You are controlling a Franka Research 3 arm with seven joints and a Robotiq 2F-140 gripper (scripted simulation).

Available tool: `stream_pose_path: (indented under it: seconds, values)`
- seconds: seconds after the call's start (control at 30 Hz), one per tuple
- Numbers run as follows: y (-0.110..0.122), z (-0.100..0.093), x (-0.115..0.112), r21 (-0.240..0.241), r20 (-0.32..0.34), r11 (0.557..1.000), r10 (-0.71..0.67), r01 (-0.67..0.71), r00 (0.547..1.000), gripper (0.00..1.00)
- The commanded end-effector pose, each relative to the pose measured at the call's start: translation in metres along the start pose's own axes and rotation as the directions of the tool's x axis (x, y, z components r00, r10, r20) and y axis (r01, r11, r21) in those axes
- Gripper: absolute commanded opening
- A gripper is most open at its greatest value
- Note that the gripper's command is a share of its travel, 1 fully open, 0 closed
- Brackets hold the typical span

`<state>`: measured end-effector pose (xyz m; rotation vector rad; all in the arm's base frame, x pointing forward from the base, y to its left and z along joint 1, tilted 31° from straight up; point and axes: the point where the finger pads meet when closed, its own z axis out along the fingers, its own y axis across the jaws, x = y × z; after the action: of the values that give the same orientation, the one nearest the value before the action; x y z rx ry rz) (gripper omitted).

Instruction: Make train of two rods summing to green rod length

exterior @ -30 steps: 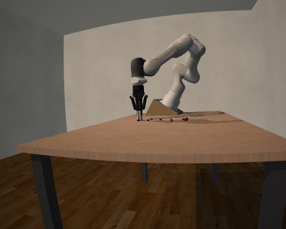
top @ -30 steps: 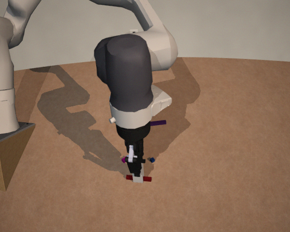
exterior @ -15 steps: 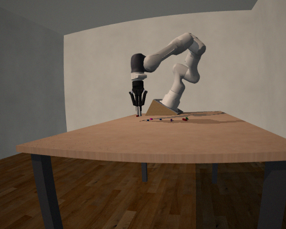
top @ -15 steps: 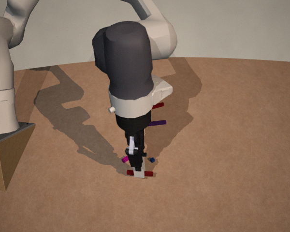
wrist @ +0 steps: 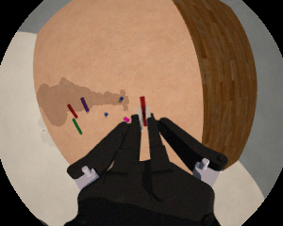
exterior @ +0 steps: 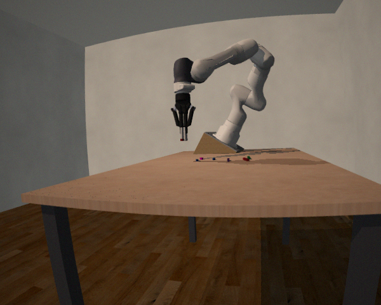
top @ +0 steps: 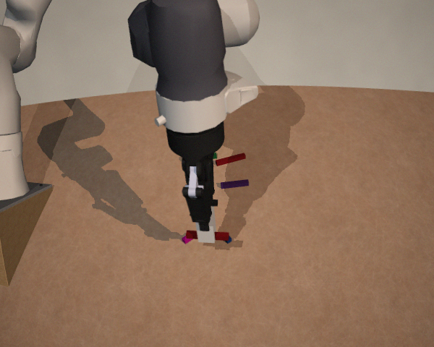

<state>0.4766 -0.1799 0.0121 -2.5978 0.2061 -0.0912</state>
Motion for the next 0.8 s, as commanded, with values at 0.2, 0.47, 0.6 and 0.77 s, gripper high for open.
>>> stream_pose_path:
  seconds: [0.2, 0.47, 0.6, 0.77]
  values:
    - [-0.004, 0.001, -0.004, 0.011, 0.017, 1.0, 0.022, -0.022, 1.0, 0.03]
    - [-0.012, 0.001, 0.011, 0.006, 0.019, 0.968, 0.251, -0.251, 0.968, 0.03]
    - [-0.015, 0.001, 0.015, 0.005, 0.019, 0.953, 0.302, -0.302, 0.953, 0.03]
    - [-0.018, 0.001, 0.02, 0.004, 0.02, 0.928, 0.374, -0.374, 0.927, 0.03]
